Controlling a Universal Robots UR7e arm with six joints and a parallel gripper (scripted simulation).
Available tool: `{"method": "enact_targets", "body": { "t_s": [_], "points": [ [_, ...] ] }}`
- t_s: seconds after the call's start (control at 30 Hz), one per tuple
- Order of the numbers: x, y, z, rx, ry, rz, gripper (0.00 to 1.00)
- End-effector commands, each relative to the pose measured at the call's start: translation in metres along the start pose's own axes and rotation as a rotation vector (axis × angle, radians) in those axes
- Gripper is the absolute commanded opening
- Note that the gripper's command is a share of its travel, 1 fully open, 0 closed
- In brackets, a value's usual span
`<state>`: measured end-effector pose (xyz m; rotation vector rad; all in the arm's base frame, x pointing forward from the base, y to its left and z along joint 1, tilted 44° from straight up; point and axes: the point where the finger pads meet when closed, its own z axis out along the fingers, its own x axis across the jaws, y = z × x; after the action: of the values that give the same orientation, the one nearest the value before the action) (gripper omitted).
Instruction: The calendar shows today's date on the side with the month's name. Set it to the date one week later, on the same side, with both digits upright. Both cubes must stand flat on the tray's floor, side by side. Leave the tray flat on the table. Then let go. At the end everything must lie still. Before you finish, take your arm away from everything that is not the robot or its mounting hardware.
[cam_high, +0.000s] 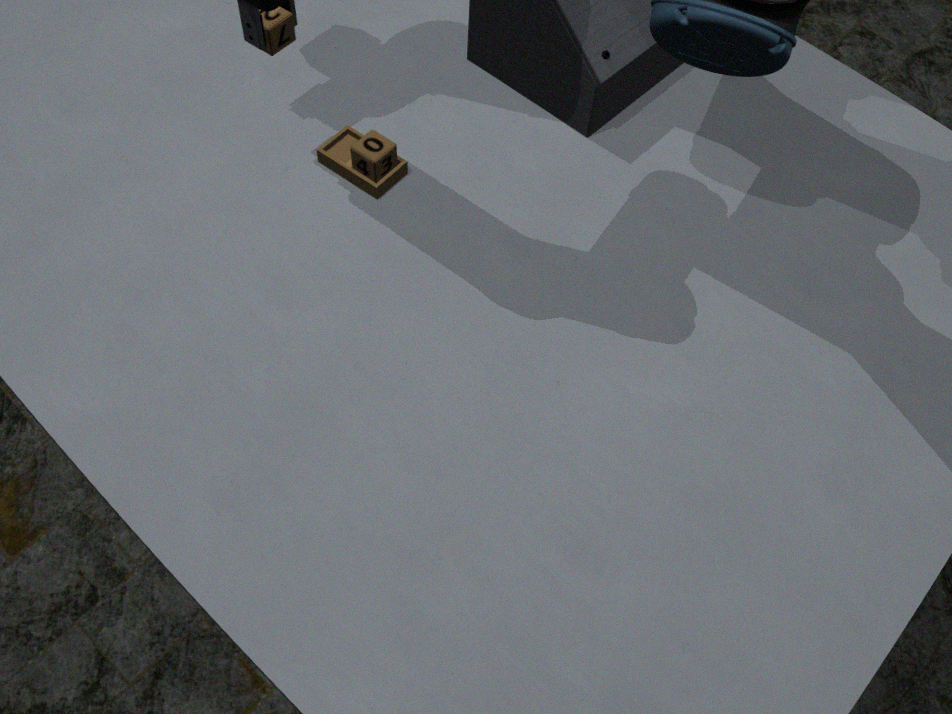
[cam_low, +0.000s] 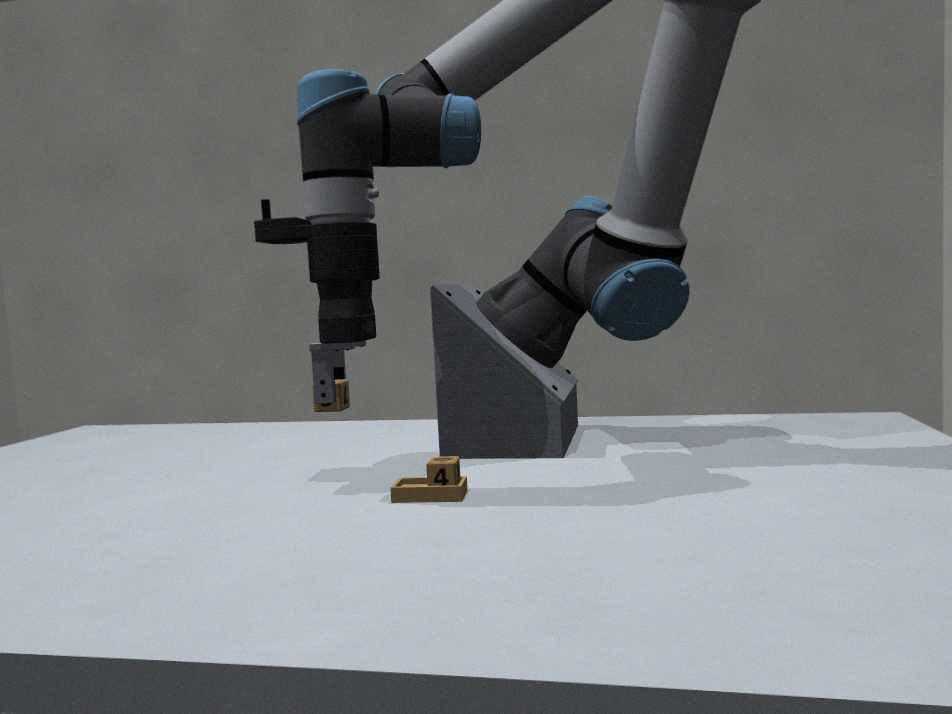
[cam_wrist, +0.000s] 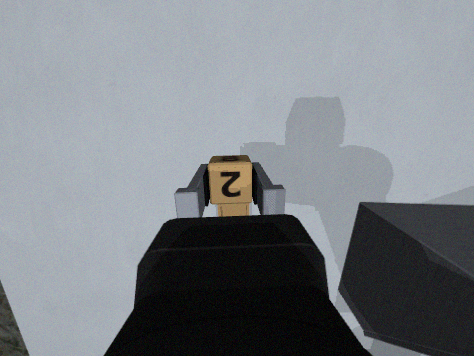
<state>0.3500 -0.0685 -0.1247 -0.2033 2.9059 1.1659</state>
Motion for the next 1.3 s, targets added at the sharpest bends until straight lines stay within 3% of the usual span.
{"method": "enact_targets", "body": {
  "t_s": [0.0, 0.17, 0.27, 0.8, 1.27],
  "points": [
    [-0.001, 0.027, -0.003, -0.001, 0.002, -0.005, 0.6],
    [0.001, 0.075, -0.007, -0.001, 0.002, -0.011, 0.6],
    [0.002, 0.088, -0.007, -0.001, 0.002, -0.013, 0.6],
    [0.002, 0.088, -0.007, 0.0, 0.001, -0.013, 0.6],
    [0.003, 0.089, 0.017, -0.003, 0.003, -0.012, 0.6]
  ]
}}
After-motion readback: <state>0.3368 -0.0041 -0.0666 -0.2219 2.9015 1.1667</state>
